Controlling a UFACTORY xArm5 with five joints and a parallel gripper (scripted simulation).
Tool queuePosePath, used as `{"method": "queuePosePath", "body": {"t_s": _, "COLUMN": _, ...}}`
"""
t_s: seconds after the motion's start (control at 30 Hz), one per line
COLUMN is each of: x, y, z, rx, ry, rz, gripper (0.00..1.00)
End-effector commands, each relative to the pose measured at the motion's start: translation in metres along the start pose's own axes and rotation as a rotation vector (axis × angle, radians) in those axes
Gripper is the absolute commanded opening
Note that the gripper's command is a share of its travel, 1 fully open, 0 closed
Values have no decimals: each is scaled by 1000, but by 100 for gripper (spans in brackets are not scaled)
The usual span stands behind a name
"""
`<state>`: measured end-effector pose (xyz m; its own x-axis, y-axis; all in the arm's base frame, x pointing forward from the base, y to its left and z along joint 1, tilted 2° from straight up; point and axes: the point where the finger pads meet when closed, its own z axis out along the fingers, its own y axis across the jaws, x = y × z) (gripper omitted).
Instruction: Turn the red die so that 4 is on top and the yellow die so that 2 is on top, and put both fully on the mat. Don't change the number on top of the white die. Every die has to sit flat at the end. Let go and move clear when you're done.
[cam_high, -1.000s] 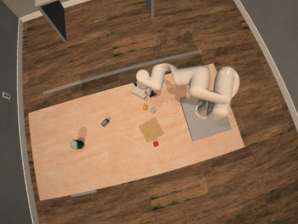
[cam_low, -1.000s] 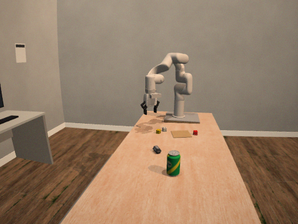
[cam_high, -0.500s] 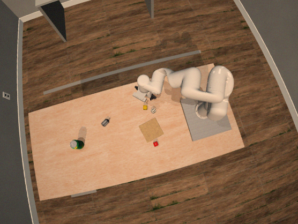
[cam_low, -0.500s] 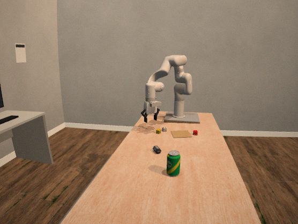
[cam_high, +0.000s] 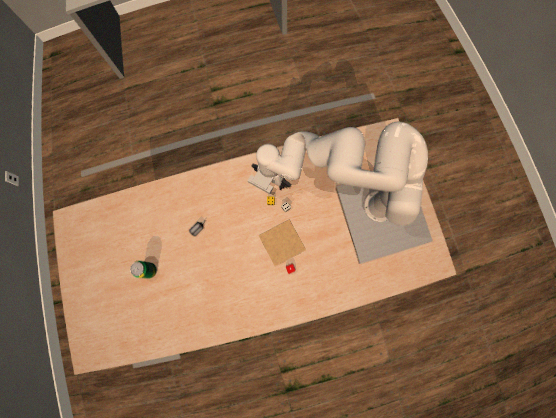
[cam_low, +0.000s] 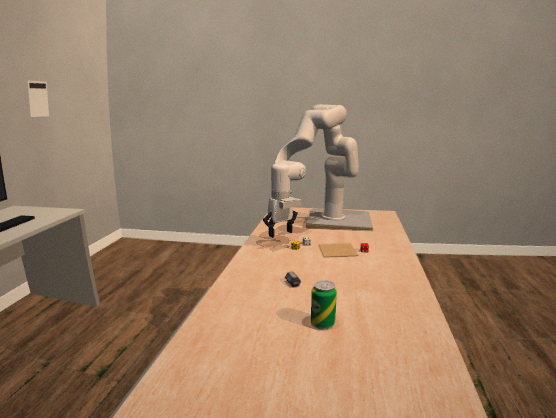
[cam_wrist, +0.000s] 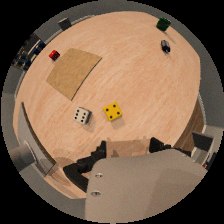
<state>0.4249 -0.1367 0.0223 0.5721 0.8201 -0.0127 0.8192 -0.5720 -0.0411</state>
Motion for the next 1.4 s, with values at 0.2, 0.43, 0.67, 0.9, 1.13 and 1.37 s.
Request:
{"method": "queuePosePath", "body": {"t_s": 0.2, "x": 0, "y": 1, "z": -1, "rx": -3, "ry": 1, "rz": 0, "gripper": 100}}
{"method": "queuePosePath", "body": {"t_s": 0.43, "x": 0, "y": 1, "z": -1, "rx": -3, "ry": 1, "rz": 0, "gripper": 100}}
{"method": "queuePosePath", "body": {"t_s": 0.67, "x": 0, "y": 1, "z": -1, "rx": -3, "ry": 1, "rz": 0, "gripper": 100}}
{"method": "queuePosePath", "body": {"t_s": 0.9, "x": 0, "y": 1, "z": -1, "rx": -3, "ry": 1, "rz": 0, "gripper": 100}}
{"method": "queuePosePath", "body": {"t_s": 1.13, "x": 0, "y": 0, "z": -1, "rx": -3, "ry": 1, "rz": 0, "gripper": 100}}
{"method": "queuePosePath", "body": {"t_s": 1.37, "x": -3, "y": -21, "z": -1, "rx": -3, "ry": 0, "rz": 0, "gripper": 100}}
